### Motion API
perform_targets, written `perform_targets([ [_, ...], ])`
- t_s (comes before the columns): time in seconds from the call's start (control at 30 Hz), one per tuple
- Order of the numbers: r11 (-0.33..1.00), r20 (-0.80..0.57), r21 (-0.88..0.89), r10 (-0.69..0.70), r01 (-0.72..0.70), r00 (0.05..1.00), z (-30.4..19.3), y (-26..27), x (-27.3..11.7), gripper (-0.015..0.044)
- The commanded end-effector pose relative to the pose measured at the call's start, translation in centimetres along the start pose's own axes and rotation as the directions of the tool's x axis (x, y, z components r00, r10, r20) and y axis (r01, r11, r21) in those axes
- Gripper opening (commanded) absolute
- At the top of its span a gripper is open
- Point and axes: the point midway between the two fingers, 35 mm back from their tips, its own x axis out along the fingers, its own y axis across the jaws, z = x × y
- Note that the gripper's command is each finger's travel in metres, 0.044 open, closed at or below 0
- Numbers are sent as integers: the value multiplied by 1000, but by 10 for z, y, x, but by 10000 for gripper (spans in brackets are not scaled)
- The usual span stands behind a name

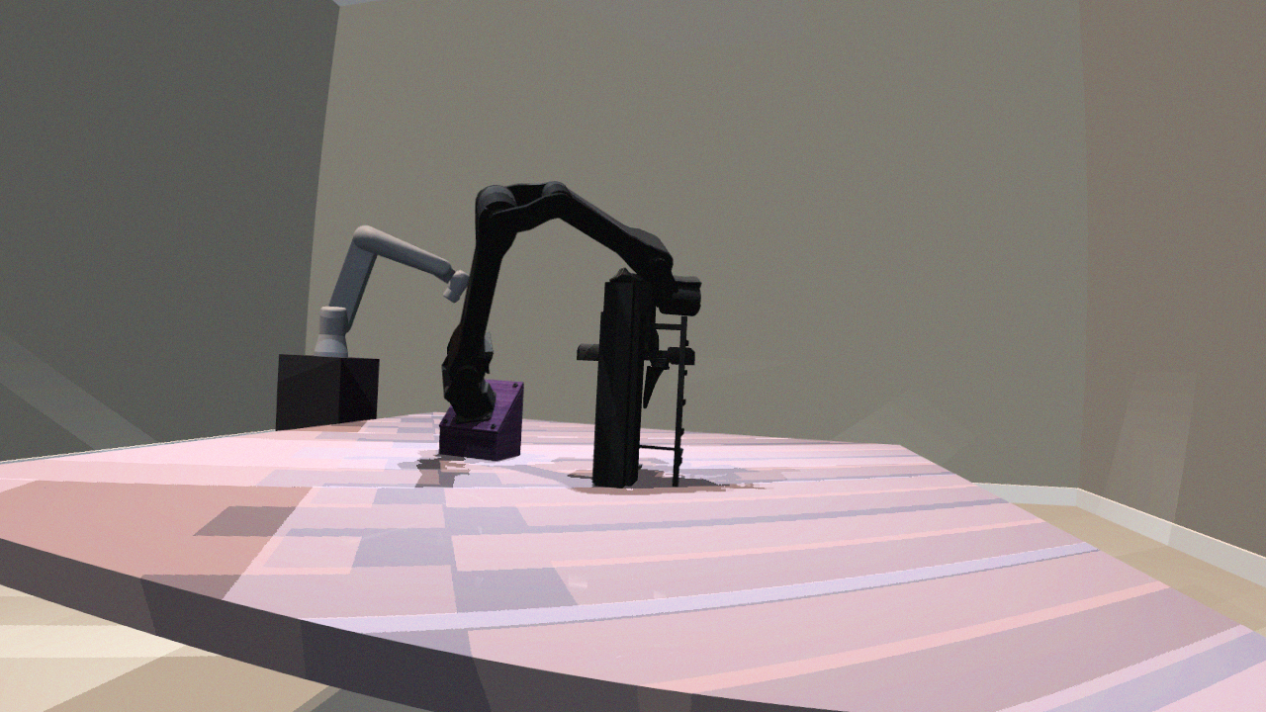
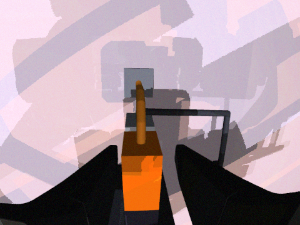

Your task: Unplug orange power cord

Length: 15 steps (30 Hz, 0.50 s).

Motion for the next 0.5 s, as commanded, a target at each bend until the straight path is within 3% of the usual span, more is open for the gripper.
perform_targets([
  [0.0,1000,-7,-6,7,-7,1000,-7,2,2,160],
  [0.47,1000,-8,-6,7,-7,1000,-16,2,7,160],
])
